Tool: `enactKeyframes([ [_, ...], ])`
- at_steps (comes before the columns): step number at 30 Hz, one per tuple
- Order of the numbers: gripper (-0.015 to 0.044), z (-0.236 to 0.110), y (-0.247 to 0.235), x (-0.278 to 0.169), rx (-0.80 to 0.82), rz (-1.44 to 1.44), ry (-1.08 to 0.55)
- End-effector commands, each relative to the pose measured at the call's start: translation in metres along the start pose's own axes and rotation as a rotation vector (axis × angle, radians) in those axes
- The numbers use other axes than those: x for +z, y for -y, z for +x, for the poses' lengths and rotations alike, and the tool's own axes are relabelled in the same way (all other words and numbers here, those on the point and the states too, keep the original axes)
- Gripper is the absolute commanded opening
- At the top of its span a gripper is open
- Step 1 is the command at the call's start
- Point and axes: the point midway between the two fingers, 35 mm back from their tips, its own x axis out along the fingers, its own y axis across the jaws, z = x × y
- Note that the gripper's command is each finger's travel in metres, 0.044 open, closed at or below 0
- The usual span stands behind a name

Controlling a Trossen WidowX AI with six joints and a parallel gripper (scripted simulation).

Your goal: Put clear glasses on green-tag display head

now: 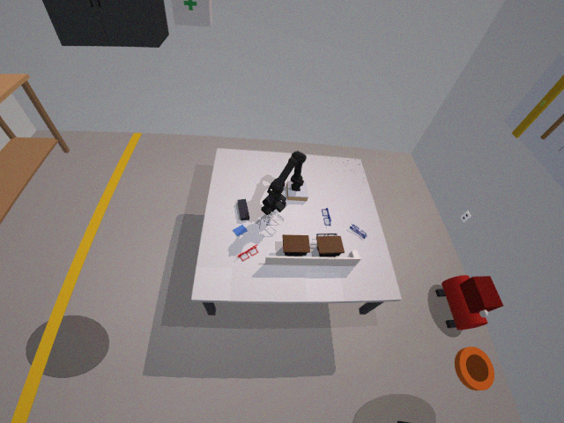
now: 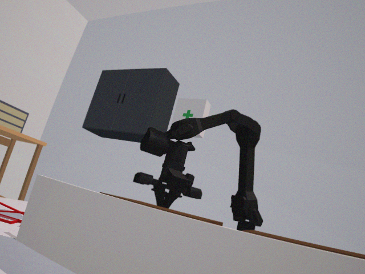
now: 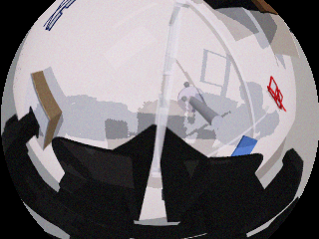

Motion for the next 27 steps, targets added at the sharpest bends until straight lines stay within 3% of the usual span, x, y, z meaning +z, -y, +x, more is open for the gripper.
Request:
enactKeyframes([
  [1,0.0000,0.016,-0.002,0.000,0.007,-0.005,0.003],
  [27,0.0000,0.016,-0.012,0.013,0.008,-0.005,0.004],
])
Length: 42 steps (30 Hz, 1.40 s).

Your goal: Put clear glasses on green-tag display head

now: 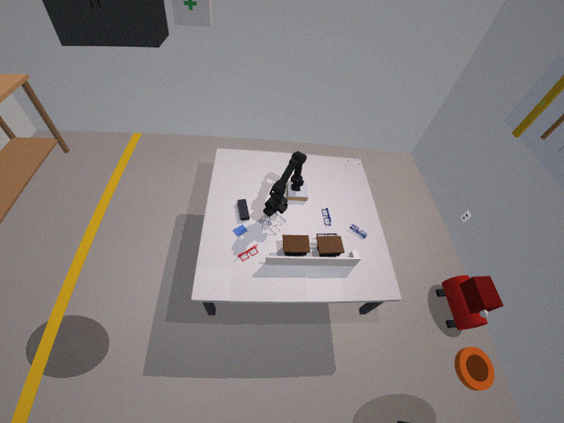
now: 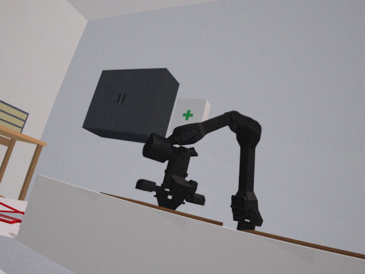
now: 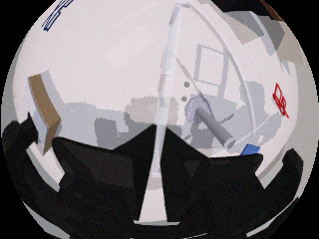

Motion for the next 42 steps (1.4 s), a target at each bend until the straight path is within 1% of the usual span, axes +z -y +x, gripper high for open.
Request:
enactKeyframes([
  [1,0.0000,0.000,-0.003,0.003,0.000,0.002,0.004],
  [42,0.0000,0.000,-0.014,0.031,0.001,0.003,0.006],
])
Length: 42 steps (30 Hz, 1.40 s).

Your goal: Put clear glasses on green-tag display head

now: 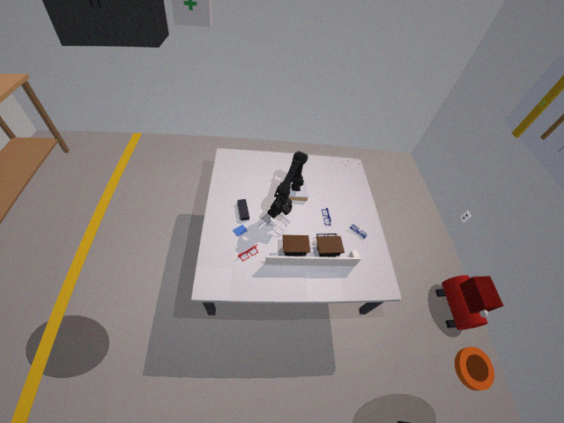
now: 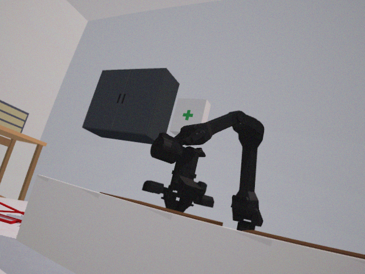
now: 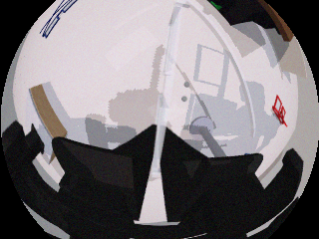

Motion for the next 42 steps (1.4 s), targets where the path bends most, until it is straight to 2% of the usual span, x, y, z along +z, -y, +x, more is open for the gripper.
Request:
enactKeyframes([
  [1,0.0000,0.000,-0.001,0.004,-0.002,0.002,0.002],
  [32,0.0000,-0.001,-0.001,-0.001,-0.002,0.002,0.002],
  [36,0.0000,-0.014,0.000,-0.002,-0.002,0.002,0.002],
  [42,0.0000,-0.051,0.000,-0.006,-0.002,0.002,0.001],
])
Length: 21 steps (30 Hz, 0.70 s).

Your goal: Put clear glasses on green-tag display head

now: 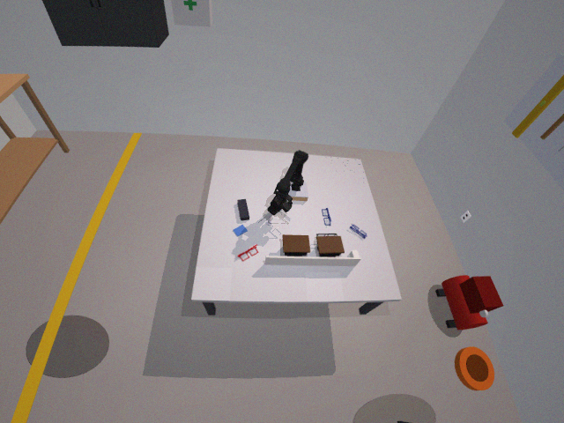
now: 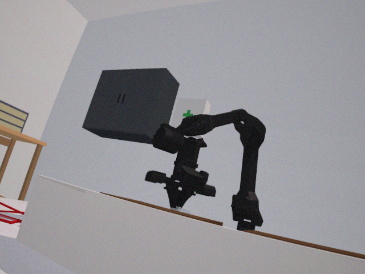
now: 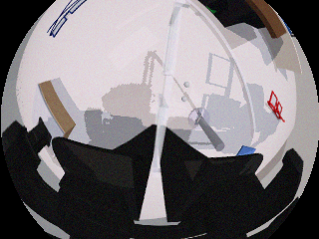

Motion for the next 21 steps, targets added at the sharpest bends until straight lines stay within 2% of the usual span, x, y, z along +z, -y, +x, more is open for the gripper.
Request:
enactKeyframes([
  [1,0.0000,-0.028,0.001,-0.002,-0.016,-0.004,0.006],
  [9,0.0000,-0.032,0.001,-0.006,-0.016,0.043,0.006],
  [21,0.0000,-0.032,0.012,-0.039,-0.016,0.512,0.007],
])
